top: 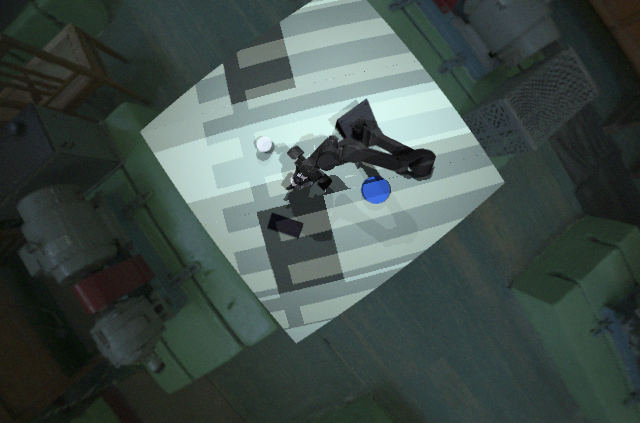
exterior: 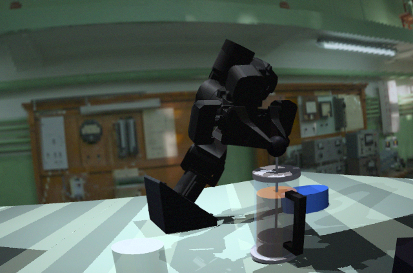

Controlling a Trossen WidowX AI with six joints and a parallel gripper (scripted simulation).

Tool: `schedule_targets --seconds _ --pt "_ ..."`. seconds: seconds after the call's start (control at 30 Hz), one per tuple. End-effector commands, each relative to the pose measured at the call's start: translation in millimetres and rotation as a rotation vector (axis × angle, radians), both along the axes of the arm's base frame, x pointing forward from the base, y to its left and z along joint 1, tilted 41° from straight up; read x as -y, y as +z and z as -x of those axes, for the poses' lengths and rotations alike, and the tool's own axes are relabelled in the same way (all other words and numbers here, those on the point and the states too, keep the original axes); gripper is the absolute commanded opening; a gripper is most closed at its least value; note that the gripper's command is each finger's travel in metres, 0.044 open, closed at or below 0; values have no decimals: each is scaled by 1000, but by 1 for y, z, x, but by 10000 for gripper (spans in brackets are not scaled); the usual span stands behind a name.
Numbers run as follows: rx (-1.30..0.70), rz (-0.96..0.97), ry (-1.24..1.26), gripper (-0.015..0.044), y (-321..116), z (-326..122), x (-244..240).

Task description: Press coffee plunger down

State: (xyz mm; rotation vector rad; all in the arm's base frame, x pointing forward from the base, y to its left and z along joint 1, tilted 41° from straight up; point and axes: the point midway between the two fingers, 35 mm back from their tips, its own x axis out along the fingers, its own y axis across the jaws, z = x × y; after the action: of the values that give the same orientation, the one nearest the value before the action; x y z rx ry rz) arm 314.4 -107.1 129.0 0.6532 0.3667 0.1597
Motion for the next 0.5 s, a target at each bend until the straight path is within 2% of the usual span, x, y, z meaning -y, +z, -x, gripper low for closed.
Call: schedule_targets --seconds 0.0,0.47 --pt "-22 -27 17 118 -8 0 -7" --pt "-22 -26 17 118 -8 -1 -4"
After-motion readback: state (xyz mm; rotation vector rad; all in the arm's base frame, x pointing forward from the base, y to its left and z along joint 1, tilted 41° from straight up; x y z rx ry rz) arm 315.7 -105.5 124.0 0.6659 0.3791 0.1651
